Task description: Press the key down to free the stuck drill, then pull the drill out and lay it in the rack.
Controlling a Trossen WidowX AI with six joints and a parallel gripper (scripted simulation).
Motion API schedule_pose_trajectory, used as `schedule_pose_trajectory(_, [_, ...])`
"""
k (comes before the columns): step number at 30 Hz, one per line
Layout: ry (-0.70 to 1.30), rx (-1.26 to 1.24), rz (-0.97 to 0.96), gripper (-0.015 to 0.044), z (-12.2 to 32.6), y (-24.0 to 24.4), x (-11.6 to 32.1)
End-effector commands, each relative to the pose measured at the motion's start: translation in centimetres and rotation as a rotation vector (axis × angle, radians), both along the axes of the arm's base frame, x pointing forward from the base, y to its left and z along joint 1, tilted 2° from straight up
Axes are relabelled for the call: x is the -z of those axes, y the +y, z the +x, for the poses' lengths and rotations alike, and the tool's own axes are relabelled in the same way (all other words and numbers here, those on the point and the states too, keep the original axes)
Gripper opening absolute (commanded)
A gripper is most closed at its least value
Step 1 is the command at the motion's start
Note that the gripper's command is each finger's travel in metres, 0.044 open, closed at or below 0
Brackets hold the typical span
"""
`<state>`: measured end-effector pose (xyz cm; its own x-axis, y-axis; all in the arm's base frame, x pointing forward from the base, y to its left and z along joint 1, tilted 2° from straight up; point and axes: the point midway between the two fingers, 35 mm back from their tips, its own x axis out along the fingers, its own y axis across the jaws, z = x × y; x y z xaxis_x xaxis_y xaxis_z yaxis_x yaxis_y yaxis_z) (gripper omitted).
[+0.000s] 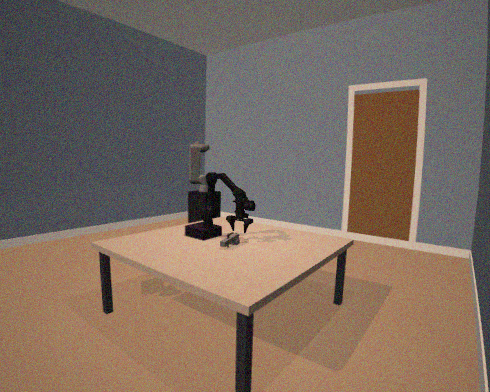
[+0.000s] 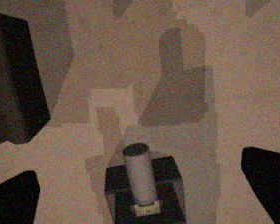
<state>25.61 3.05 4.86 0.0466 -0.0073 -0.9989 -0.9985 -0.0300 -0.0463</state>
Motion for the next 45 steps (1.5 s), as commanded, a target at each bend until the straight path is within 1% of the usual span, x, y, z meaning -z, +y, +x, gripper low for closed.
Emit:
schedule_pose_trajectory(1, [-0.015,-0.099,-0.011,0.044,-0.3,0.6,0.3])
schedule_pose_trajectory(17, [-0.015,-0.099,-0.011,0.044,-0.3,0.5,0.6])
schedule_pose_trajectory(45, [-0.015,-0.099,-0.012,0.044,0.2,-0.7,4.9])
